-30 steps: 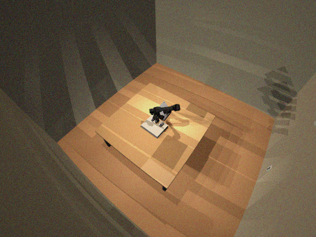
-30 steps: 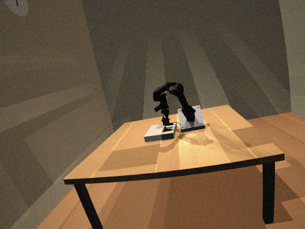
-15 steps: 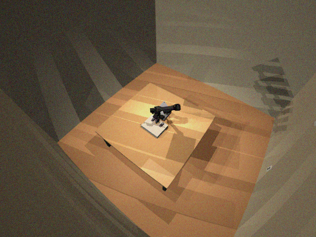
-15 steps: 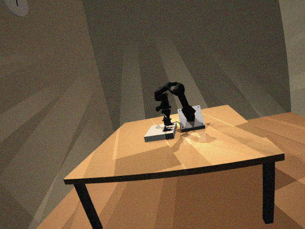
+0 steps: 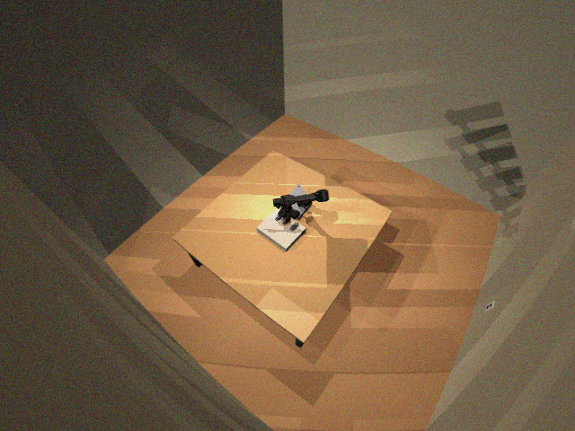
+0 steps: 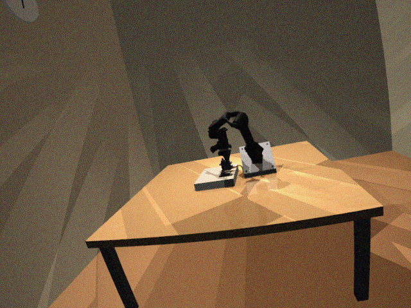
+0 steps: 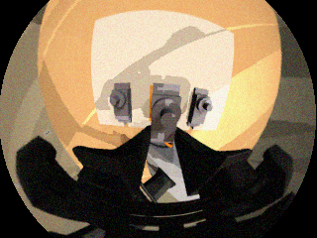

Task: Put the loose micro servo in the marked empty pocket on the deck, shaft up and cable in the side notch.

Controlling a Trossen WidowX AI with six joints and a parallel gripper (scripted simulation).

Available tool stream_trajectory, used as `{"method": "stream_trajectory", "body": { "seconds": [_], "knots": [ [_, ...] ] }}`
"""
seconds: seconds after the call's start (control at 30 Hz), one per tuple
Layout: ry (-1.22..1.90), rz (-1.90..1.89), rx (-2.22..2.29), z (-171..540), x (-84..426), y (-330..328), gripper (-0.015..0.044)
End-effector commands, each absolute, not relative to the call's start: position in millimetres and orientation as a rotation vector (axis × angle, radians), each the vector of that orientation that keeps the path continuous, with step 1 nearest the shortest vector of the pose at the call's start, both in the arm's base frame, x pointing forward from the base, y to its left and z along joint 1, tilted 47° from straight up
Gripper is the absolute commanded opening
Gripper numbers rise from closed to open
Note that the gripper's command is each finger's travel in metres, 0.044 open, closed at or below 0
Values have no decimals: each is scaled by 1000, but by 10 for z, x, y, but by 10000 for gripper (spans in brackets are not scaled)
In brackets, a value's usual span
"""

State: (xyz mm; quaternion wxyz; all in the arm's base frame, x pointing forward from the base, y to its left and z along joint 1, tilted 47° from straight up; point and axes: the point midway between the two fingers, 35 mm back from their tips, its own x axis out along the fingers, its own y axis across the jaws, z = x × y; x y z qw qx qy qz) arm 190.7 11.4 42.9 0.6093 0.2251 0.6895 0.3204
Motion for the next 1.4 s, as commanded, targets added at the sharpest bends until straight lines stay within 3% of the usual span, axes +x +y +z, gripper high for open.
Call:
{"method": "stream_trajectory", "body": {
  "seconds": [0.0,1.37],
  "knots": [
    [1591,735,529,409,1902,134,0],
    [1590,736,530,209,1857,341,0]
  ]
}}
